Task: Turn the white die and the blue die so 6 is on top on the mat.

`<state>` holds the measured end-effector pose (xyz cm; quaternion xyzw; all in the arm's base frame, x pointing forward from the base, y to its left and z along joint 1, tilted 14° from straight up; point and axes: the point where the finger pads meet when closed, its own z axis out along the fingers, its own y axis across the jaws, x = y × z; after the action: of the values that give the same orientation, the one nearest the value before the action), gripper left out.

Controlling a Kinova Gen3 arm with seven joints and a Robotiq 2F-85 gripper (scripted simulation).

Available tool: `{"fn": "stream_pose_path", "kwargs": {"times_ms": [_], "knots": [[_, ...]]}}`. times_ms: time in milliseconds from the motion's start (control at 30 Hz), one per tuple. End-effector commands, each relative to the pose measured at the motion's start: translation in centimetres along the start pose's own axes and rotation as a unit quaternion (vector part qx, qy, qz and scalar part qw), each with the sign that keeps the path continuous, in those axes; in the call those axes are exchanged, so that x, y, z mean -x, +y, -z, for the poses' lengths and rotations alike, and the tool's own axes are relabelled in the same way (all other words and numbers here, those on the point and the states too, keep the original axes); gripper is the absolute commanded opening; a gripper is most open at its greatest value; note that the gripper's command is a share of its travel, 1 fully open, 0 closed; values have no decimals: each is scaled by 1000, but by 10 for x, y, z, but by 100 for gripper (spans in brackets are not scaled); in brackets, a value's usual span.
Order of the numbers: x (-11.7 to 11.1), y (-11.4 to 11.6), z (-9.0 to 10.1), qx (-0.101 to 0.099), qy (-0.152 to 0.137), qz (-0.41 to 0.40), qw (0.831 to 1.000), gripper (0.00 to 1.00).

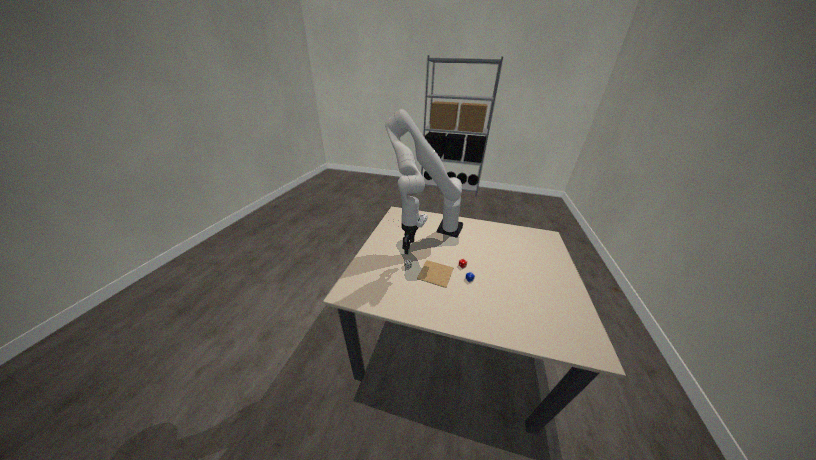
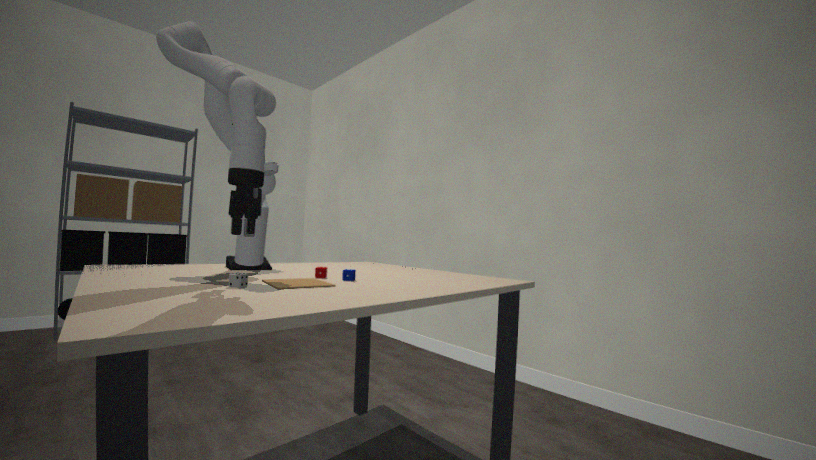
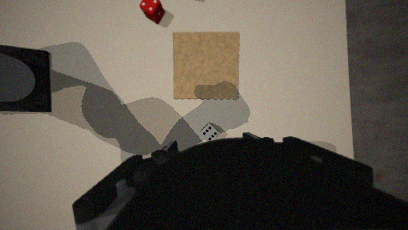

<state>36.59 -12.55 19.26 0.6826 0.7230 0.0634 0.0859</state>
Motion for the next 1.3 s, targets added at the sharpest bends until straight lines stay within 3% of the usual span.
{"fn": "stream_pose_path", "kwargs": {"times_ms": [0,367,667,900,933,1267], "knots": [[-2,-2,-5,-1,5,70,998,100],[2,0,-10,8,-1,265,964,100],[3,2,-12,12,-4,318,948,100],[3,2,-12,13,-5,327,945,100],[3,2,-12,13,-5,327,945,46],[3,2,-12,13,-5,327,945,46]]}}
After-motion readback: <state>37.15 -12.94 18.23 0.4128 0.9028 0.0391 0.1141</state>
